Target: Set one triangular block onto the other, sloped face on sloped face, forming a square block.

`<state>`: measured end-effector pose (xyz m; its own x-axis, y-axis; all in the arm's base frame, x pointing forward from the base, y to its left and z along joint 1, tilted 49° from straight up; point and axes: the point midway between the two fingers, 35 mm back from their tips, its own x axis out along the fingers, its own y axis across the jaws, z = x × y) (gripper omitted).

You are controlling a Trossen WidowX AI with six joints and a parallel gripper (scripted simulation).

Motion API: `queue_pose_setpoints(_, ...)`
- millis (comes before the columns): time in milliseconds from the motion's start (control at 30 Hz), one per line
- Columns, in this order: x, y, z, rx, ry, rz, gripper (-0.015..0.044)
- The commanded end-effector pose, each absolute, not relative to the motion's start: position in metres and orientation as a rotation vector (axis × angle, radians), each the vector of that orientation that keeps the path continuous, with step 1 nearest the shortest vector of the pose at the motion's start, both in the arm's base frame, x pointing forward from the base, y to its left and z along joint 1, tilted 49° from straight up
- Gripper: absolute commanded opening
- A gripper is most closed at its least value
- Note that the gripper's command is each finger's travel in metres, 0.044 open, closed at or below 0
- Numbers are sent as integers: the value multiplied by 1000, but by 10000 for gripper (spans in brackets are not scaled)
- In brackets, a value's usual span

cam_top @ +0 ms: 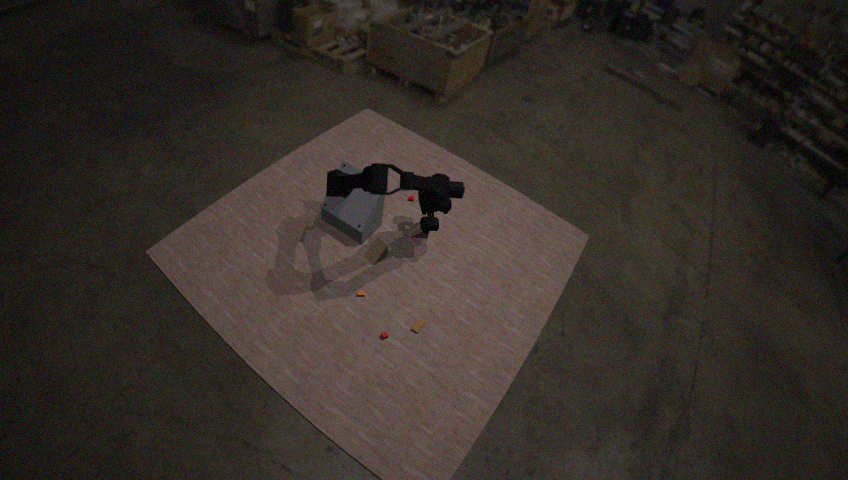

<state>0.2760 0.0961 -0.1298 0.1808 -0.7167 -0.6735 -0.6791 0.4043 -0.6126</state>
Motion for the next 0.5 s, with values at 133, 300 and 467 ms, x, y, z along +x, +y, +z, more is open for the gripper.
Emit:
queue_pose_setpoints(133,277,86,-139,-1303,1520,-42,440)
queue_pose_setpoints(300,278,80,-145,-1303,1520,-43,440)
queue_pose_setpoints(467,279,74,-150,-1304,1520,-45,440)
